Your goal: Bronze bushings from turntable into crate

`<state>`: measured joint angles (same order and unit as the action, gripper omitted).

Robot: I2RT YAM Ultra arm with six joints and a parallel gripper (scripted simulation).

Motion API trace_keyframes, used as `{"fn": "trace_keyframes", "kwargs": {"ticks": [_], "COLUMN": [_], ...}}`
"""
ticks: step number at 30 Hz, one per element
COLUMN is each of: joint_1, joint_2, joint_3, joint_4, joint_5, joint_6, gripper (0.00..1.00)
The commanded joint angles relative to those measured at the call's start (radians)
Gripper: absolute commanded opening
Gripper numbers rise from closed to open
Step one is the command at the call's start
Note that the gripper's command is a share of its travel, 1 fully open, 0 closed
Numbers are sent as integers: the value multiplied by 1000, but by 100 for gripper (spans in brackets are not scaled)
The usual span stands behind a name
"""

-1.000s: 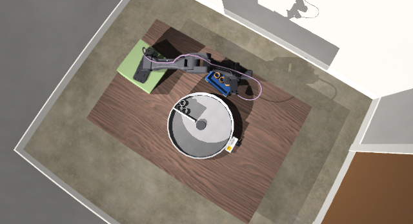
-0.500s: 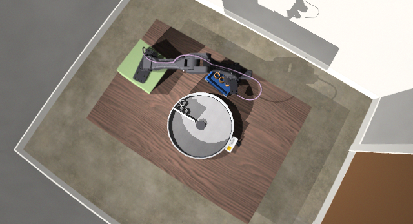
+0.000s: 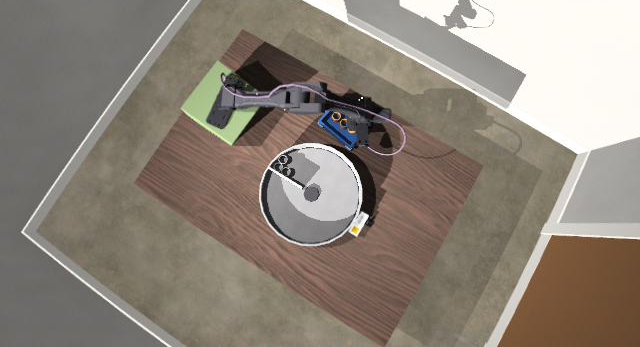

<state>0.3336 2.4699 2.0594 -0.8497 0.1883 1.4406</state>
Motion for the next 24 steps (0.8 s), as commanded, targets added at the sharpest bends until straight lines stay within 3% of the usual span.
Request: {"fn": "trace_keyframes", "kwargs": {"ticks": [1,24], "joint_1": [2,-6], "joint_2": [-28,30], "joint_3": [47,70], "joint_4": [-14,12], "joint_5": [12,8], "joint_6": [-9,-13], "gripper": [0,0]}}
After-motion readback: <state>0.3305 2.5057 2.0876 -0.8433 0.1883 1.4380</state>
